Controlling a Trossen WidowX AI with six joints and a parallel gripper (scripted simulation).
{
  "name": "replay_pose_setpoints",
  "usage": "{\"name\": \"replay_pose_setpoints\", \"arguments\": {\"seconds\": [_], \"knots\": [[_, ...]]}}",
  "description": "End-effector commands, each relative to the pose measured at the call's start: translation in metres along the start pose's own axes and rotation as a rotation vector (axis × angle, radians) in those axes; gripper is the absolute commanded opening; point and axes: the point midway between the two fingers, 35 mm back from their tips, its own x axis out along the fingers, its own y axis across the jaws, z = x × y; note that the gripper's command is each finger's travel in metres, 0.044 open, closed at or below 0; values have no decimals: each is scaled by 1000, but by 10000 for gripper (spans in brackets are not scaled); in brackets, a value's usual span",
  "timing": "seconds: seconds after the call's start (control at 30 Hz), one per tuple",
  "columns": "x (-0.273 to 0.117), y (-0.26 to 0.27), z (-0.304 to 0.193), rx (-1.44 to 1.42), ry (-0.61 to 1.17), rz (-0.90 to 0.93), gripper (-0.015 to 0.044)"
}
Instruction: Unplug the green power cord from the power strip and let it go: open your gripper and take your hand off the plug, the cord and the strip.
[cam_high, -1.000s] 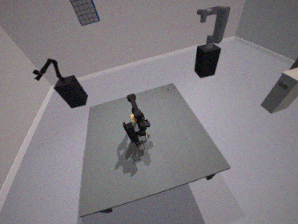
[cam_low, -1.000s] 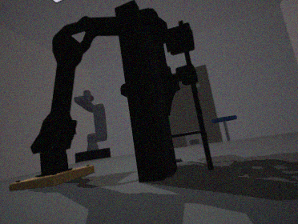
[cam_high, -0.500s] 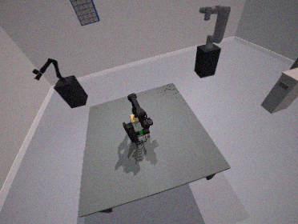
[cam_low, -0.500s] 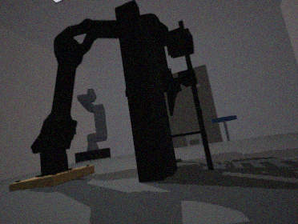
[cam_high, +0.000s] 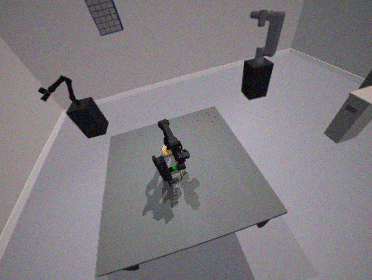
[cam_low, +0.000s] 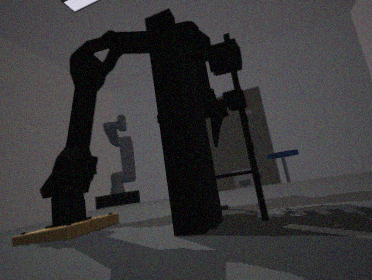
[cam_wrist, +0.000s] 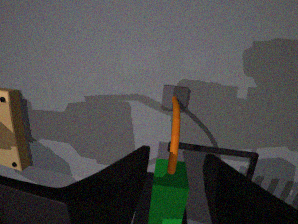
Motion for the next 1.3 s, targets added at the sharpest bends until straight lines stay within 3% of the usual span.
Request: {"name": "replay_pose_setpoints", "arguments": {"seconds": [0.0, 1.27], "knots": [[-1, 0, -3, -5, 0, 2, 160], [11, -1, -40, -5, 3, 2, 160]]}}
